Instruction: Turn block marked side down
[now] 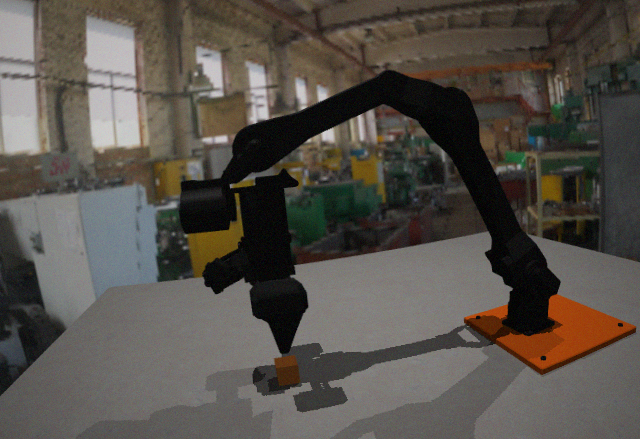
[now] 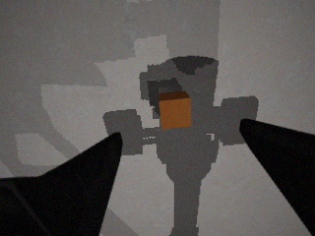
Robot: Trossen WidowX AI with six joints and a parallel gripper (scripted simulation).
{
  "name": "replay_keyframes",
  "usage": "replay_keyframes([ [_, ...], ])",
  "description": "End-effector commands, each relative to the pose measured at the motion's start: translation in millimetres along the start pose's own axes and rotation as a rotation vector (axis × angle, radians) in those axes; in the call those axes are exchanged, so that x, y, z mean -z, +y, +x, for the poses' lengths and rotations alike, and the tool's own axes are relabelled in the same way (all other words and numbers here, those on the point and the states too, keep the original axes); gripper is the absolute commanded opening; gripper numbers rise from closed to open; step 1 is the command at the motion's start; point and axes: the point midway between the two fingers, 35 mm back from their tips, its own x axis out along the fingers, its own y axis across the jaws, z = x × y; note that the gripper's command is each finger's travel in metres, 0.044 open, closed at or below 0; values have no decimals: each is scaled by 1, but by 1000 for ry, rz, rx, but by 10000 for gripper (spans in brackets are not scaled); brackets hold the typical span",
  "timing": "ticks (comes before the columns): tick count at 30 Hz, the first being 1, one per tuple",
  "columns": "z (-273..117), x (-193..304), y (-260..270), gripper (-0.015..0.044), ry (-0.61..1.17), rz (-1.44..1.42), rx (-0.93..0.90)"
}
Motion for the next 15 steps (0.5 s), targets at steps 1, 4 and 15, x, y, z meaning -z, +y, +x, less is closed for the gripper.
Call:
replay_keyframes([
  [1, 8, 1, 0, 440, 8, 5, 3],
  [4, 18, 1, 0, 440, 8, 5, 3],
  [15, 32, 1, 0, 440, 8, 5, 3],
])
